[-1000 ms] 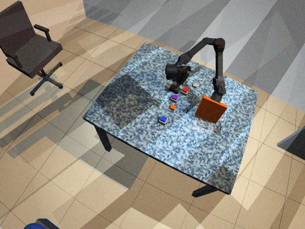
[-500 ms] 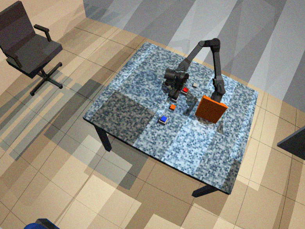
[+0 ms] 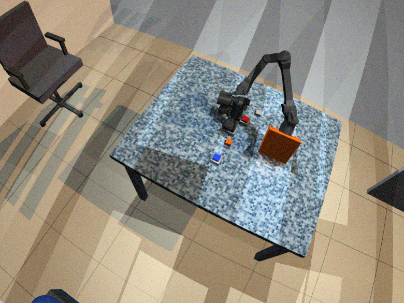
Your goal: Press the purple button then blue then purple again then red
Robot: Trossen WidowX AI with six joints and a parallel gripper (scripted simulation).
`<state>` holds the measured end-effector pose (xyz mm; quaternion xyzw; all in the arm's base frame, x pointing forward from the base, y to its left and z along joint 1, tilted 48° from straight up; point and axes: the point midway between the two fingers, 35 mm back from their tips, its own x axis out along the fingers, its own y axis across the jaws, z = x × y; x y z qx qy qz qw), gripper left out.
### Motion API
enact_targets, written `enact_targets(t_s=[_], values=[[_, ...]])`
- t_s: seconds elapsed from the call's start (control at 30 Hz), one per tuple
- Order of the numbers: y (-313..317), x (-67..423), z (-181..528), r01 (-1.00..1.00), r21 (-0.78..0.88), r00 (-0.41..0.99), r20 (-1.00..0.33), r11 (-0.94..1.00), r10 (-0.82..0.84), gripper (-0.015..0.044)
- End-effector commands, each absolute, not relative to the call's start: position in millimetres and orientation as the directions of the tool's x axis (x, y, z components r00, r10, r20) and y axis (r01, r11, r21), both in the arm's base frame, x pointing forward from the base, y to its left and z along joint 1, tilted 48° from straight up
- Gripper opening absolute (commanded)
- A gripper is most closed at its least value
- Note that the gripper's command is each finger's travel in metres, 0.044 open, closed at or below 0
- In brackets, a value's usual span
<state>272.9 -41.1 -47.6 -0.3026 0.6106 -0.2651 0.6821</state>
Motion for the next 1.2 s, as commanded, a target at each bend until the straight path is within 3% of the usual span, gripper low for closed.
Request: enact_targets(t_s=[0.0,1.17], values=[[-47.2,271.3,-54.2,-0.018,-0.741,0.104,-0.669,0.671,-0.736,0.002],[-62.3,274.3,-66.3,-0.01,-0.74,0.109,-0.669,0.673,-0.735,0.002]])
